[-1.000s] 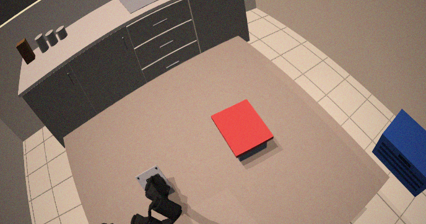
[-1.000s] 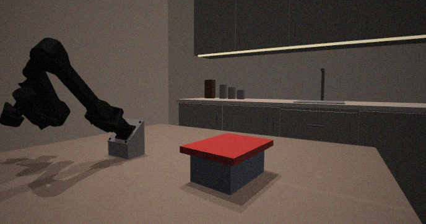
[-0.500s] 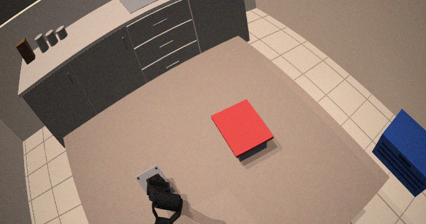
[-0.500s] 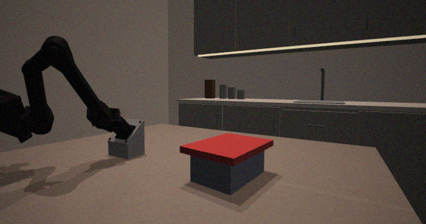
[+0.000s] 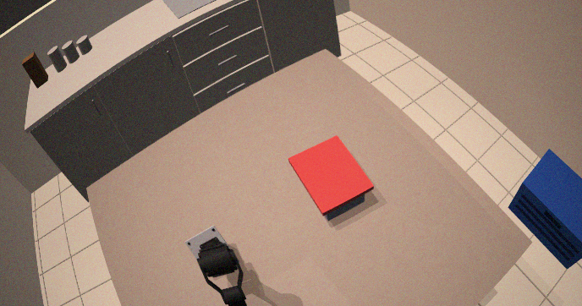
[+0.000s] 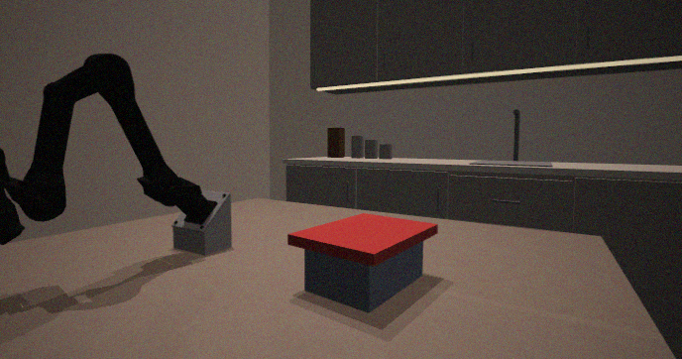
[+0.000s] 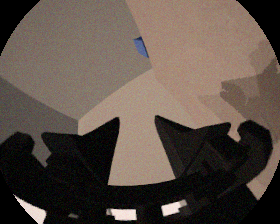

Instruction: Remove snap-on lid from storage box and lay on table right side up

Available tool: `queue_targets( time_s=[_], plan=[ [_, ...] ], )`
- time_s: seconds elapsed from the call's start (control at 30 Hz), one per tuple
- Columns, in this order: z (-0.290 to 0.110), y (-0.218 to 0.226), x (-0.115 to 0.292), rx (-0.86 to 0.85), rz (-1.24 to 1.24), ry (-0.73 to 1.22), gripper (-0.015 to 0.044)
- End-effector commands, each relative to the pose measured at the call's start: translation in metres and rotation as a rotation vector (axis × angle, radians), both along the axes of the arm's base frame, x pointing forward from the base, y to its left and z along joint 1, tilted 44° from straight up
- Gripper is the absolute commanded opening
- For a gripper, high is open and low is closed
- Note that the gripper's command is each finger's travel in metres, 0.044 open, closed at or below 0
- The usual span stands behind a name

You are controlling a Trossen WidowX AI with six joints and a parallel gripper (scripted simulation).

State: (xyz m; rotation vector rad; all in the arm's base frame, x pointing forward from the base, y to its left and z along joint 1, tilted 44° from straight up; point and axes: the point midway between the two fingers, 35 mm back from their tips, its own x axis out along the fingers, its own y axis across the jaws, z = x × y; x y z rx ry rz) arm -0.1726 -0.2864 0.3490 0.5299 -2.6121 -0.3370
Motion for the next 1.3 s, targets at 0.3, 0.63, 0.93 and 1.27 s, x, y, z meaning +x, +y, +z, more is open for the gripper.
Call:
queue_targets(
  time_s=[0.3, 0.63, 0.93, 1.27],
  plan=[
    [0.047, -0.024, 0.121, -0.046, 0.37, -0.013, 0.0235],
    [0.058, -0.026, 0.226, 0.052, 0.663, -0.007, 0.0235],
    [0.044, -0.007, 0.325, 0.215, 0.921, 0.064, 0.0235],
    [-0.011, 0.049, 0.436, 0.489, 1.191, 0.287, 0.0235]
  ],
)
